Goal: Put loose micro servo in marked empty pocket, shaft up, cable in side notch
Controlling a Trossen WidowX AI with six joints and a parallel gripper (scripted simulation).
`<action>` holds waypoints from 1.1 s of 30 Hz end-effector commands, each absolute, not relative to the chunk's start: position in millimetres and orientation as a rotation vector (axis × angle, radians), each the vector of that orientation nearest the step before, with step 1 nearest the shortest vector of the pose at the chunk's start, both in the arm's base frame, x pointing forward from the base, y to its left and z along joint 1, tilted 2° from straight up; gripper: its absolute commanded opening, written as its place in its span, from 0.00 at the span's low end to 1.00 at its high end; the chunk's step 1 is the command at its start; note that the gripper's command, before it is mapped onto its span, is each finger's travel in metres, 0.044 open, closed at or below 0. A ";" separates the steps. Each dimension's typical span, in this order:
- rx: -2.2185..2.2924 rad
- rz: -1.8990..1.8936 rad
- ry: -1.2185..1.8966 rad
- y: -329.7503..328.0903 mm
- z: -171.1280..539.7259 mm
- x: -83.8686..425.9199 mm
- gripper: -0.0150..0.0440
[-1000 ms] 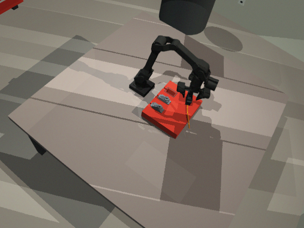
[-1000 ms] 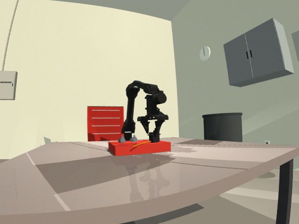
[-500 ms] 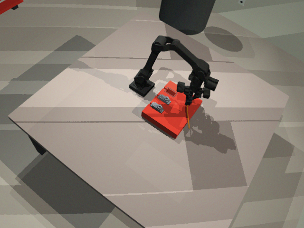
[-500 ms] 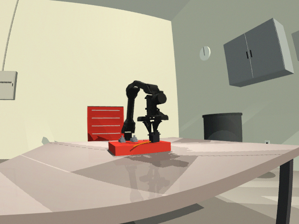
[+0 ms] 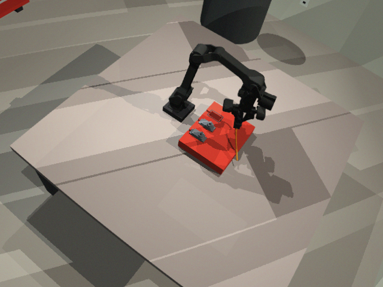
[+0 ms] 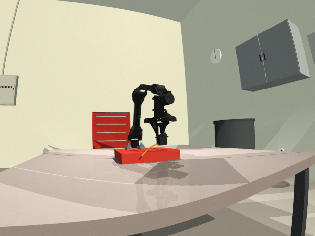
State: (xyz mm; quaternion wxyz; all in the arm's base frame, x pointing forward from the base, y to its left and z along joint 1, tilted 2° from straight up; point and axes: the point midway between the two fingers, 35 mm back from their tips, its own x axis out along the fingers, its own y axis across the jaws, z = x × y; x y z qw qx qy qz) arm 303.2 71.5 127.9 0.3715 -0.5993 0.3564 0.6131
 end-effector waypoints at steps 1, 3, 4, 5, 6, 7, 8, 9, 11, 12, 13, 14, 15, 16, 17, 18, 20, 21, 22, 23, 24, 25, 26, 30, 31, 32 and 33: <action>-1.541 1.566 0.912 70.7 130.9 302.8 0.25; -1.541 1.566 0.912 70.6 130.9 301.1 0.25; -1.541 1.567 0.912 70.6 130.9 299.5 0.25; -1.541 1.567 0.912 70.5 130.8 297.4 0.25; -1.541 1.567 0.913 70.4 130.9 294.8 0.25; -1.540 1.567 0.913 70.3 130.9 291.4 0.25; -1.540 1.567 0.913 70.2 130.8 288.3 0.25; -1.540 1.568 0.913 70.1 130.8 285.3 0.25; -1.540 1.568 0.913 69.9 130.7 281.3 0.25; -1.540 1.568 0.913 69.8 130.6 280.8 0.25; -1.540 1.568 0.913 70.4 130.7 280.8 0.25; -1.540 1.568 0.913 71.6 130.7 280.7 0.25; -1.540 1.568 0.913 73.4 130.7 280.6 0.25; -1.540 1.568 0.913 74.2 130.8 280.5 0.25; -1.536 1.564 0.917 74.2 130.8 280.5 0.25; -1.528 1.556 0.924 74.2 130.8 280.5 0.25; -1.501 1.530 0.949 74.2 130.8 280.5 0.25; -1.481 1.511 0.966 74.2 130.8 280.5 0.25; -1.459 1.489 0.986 74.2 130.8 280.5 0.25; -1.434 1.465 1.007 74.2 130.8 280.5 0.25; -1.410 1.441 1.027 74.2 130.8 280.5 0.25; -1.385 1.416 1.048 74.2 130.8 280.6 0.25; -1.360 1.392 1.067 74.2 130.8 280.6 0.25; -1.260 1.293 1.142 74.2 130.8 280.6 0.25; -1.234 1.269 1.160 74.2 130.8 280.6 0.25; -1.209 1.244 1.177 74.2 130.8 280.6 0.25; -1.183 1.218 1.194 74.2 130.8 280.6 0.25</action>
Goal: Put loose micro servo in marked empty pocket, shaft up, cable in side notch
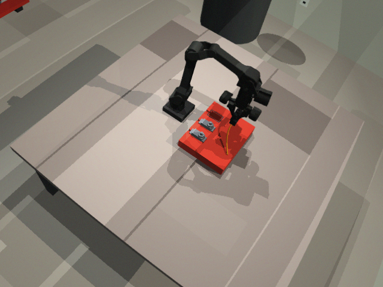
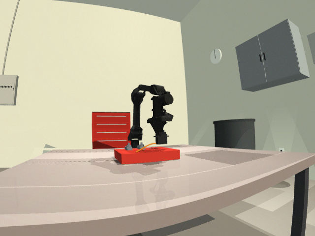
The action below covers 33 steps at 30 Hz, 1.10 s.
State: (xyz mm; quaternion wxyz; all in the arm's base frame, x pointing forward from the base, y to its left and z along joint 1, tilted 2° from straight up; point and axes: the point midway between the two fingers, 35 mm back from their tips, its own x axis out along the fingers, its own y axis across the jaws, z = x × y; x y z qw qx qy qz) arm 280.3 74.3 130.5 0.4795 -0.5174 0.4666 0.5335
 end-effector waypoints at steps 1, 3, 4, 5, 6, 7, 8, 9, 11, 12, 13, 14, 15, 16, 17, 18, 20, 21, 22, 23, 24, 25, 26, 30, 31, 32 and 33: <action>-1.158 1.193 1.210 74.2 130.8 280.6 0.25; -1.106 1.143 1.242 74.2 130.8 280.6 0.25; -1.081 1.117 1.257 74.2 130.8 280.6 0.25; -1.055 1.092 1.272 74.2 130.8 280.6 0.25; -1.029 1.066 1.287 74.2 130.8 280.6 0.25; -1.003 1.040 1.301 74.2 130.8 280.6 0.25; -0.977 1.015 1.315 74.2 130.8 280.6 0.25; -0.950 0.989 1.328 74.2 130.8 280.6 0.25; -0.898 0.937 1.354 74.2 130.8 280.6 0.25; -0.872 0.911 1.366 74.2 130.8 280.6 0.25; -0.845 0.885 1.378 74.2 130.8 280.6 0.25; -0.819 0.859 1.389 74.2 130.8 280.6 0.25; -0.792 0.832 1.401 74.1 130.8 280.6 0.25; -0.766 0.806 1.411 74.1 130.8 280.6 0.25; -0.739 0.780 1.422 74.1 130.8 280.6 0.25; -0.713 0.753 1.432 74.1 130.8 280.6 0.25; -0.660 0.701 1.451 74.1 130.8 280.6 0.25; -0.633 0.674 1.460 74.1 130.8 280.6 0.25; -0.606 0.647 1.469 74.1 130.8 280.6 0.25; -0.579 0.621 1.477 74.1 130.8 280.6 0.25; -0.552 0.594 1.485 74.1 130.8 280.6 0.25; -0.526 0.567 1.493 74.1 130.8 280.6 0.25; -0.499 0.541 1.500 74.1 130.9 280.6 0.25; -0.391 0.433 1.526 74.1 130.9 280.6 0.25; -0.364 0.406 1.531 74.1 130.9 280.6 0.25; -0.337 0.380 1.536 74.1 130.9 280.6 0.25; -0.310 0.353 1.541 74.1 130.9 280.6 0.25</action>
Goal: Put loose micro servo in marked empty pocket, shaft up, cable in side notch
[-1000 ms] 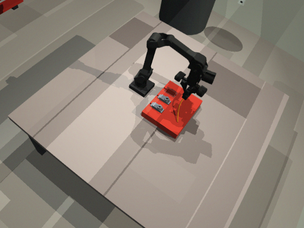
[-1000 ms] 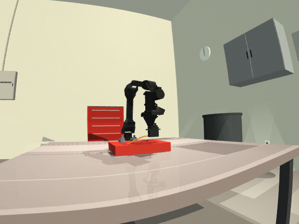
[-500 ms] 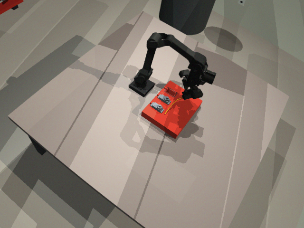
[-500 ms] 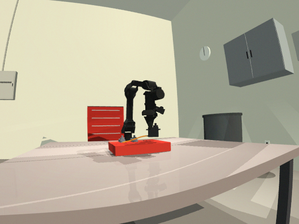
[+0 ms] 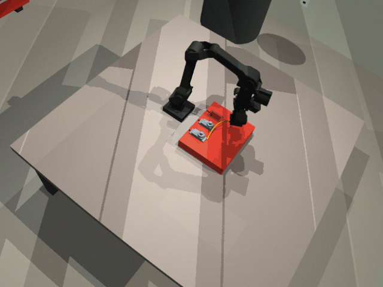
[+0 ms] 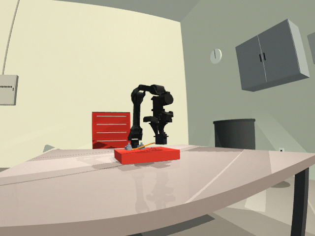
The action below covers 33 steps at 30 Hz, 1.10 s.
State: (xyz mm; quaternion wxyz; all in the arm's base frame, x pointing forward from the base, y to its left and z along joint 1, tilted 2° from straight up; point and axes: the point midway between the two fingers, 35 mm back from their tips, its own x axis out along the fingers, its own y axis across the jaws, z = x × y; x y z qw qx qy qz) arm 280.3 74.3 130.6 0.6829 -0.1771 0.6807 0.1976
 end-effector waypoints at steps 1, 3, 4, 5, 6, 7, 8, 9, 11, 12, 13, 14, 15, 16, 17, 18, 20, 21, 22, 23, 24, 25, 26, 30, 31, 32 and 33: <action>-0.283 0.326 1.546 74.1 130.9 280.6 0.25; -0.229 0.271 1.553 74.1 130.9 280.6 0.25; -0.202 0.244 1.557 74.1 130.9 280.6 0.25; -0.174 0.217 1.560 74.1 130.9 280.6 0.25; -0.147 0.190 1.563 74.1 130.9 280.6 0.25; -0.120 0.163 1.565 74.1 130.9 280.6 0.25; -0.093 0.136 1.567 74.1 130.9 280.6 0.25; -0.066 0.109 1.569 74.1 130.9 280.6 0.25; -0.030 0.073 1.571 74.1 130.9 280.6 0.25; -0.026 0.068 1.571 74.1 130.9 280.6 0.25; -0.026 0.068 1.571 74.1 130.9 280.6 0.25; -0.026 0.068 1.571 74.1 130.9 280.6 0.25; -0.026 0.068 1.571 74.1 130.9 280.6 0.25; -0.026 0.068 1.571 74.1 130.9 280.6 0.25; -0.026 0.068 1.571 74.1 130.9 280.6 0.25; -0.026 0.068 1.571 74.1 130.9 279.9 0.25; -0.026 0.068 1.571 74.0 130.9 276.5 0.25; -0.026 0.068 1.572 73.9 130.9 273.9 0.25; -0.025 0.068 1.572 73.7 130.9 270.6 0.25; -0.025 0.068 1.572 73.5 130.9 266.7 0.25; -0.025 0.068 1.572 73.3 130.9 262.4 0.25; -0.025 0.068 1.573 73.1 130.8 258.1 0.25; -0.025 0.068 1.573 72.9 130.8 253.7 0.25; -0.025 0.068 1.575 72.1 130.8 235.8 0.25; -0.025 0.068 1.575 71.9 130.8 231.3 0.25; -0.025 0.068 1.575 71.7 130.8 226.8 0.25; -0.025 0.068 1.576 71.5 130.8 222.3 0.25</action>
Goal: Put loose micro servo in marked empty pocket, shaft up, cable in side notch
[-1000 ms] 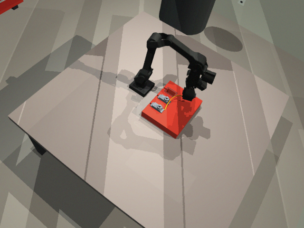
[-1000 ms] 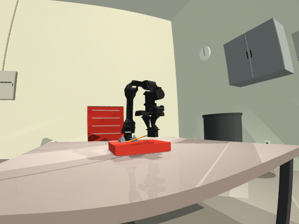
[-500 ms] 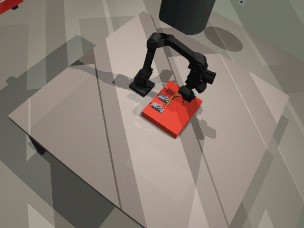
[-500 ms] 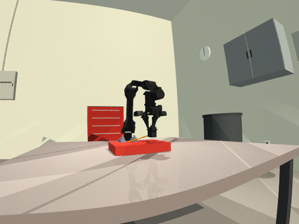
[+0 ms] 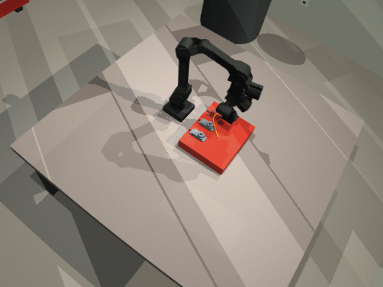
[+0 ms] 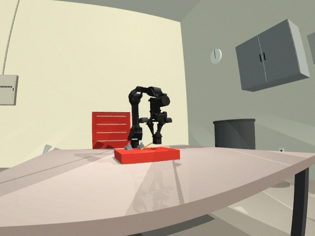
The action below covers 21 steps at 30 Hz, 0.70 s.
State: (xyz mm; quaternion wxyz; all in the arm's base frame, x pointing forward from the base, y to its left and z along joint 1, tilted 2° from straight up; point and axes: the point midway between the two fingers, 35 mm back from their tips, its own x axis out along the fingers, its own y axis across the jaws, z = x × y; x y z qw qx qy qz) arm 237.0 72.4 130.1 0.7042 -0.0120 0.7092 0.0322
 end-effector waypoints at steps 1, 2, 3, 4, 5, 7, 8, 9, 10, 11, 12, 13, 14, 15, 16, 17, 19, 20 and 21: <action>-0.025 0.068 1.576 71.2 130.8 217.7 0.25; -0.025 0.068 1.576 71.0 130.7 213.2 0.25; -0.025 0.068 1.577 70.8 130.7 208.7 0.25; -0.025 0.068 1.577 70.6 130.7 204.1 0.25; -0.025 0.068 1.577 70.3 130.7 199.6 0.25; -0.025 0.068 1.578 69.8 130.6 190.6 0.25; -0.025 0.068 1.578 69.6 130.5 186.1 0.25; -0.023 0.066 1.579 69.4 130.6 181.8 0.25; -0.021 0.064 1.579 69.2 130.6 177.5 0.25; -0.020 0.063 1.580 69.0 130.6 174.0 0.25; -0.019 0.062 1.580 68.9 130.6 172.0 0.25; -0.018 0.062 1.580 68.9 130.5 171.3 0.25; -0.018 0.062 1.580 68.9 130.5 171.3 0.25; -0.018 0.062 1.580 68.9 130.3 171.3 0.25; -0.018 0.062 1.580 68.9 129.8 171.4 0.25; -0.018 0.062 1.580 68.9 129.0 171.4 0.25; -0.018 0.062 1.580 69.0 126.9 171.6 0.25; -0.018 0.062 1.580 69.1 125.6 171.7 0.25; -0.018 0.062 1.580 69.1 124.1 171.8 0.25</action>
